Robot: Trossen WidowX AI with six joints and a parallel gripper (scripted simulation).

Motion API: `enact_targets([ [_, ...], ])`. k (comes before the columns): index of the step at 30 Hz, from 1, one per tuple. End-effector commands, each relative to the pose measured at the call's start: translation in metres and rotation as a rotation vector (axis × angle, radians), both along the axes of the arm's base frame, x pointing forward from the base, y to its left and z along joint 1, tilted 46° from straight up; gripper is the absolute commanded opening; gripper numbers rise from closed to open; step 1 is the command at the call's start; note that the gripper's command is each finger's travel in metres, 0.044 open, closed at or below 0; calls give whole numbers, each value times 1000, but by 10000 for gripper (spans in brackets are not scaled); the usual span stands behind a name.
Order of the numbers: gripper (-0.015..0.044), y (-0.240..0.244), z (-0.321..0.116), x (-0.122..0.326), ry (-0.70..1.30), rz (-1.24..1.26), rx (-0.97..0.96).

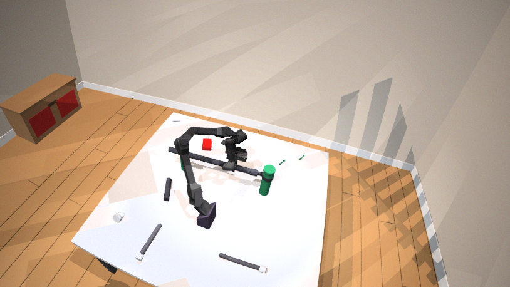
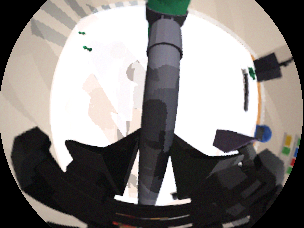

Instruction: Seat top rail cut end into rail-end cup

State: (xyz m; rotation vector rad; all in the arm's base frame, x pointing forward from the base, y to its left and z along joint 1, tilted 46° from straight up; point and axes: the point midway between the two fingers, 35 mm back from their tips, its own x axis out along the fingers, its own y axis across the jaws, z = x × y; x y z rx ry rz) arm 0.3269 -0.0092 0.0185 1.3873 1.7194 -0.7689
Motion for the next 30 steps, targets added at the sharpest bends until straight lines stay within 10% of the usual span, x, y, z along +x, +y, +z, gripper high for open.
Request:
enact_targets([
  [1,0,-8,1,4,-13,-11,-15],
  [26,0,-5,-4,2,2,0,-1],
  [30,105,-5,-4,2,2,0,-1],
])
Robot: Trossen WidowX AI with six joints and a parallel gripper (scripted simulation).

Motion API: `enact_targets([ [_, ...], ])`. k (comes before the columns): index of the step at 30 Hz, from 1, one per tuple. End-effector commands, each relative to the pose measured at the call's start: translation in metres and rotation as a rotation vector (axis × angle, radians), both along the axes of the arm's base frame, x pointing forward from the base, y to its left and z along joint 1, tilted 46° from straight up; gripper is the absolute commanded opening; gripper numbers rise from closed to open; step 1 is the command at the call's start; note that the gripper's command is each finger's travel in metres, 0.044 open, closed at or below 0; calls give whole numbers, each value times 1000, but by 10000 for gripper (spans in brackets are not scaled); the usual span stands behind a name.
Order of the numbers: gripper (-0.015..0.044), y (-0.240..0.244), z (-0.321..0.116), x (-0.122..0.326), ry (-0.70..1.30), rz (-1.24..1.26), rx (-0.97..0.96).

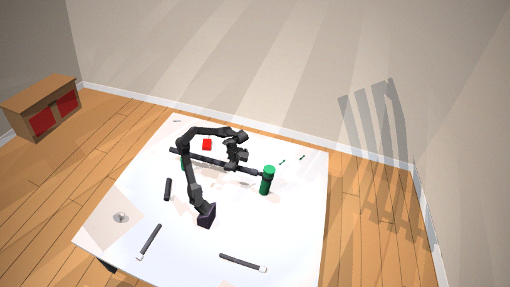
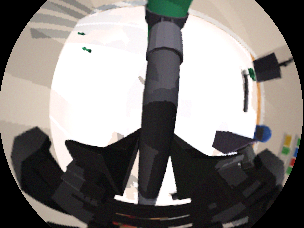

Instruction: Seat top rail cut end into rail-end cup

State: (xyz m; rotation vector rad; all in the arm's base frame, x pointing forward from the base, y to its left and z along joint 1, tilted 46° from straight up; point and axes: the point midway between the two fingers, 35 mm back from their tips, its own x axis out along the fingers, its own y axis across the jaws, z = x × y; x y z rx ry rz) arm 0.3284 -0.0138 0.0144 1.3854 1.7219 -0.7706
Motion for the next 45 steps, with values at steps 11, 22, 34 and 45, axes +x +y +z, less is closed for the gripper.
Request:
enact_targets([
  [11,394,0,26,-1,1,-1,0],
  [22,440,-5,62,-2,-5,-1,-2],
  [34,440,-23,94,-2,-4,-1,-1],
  [45,440,-23,94,-2,-4,-1,-1],
])
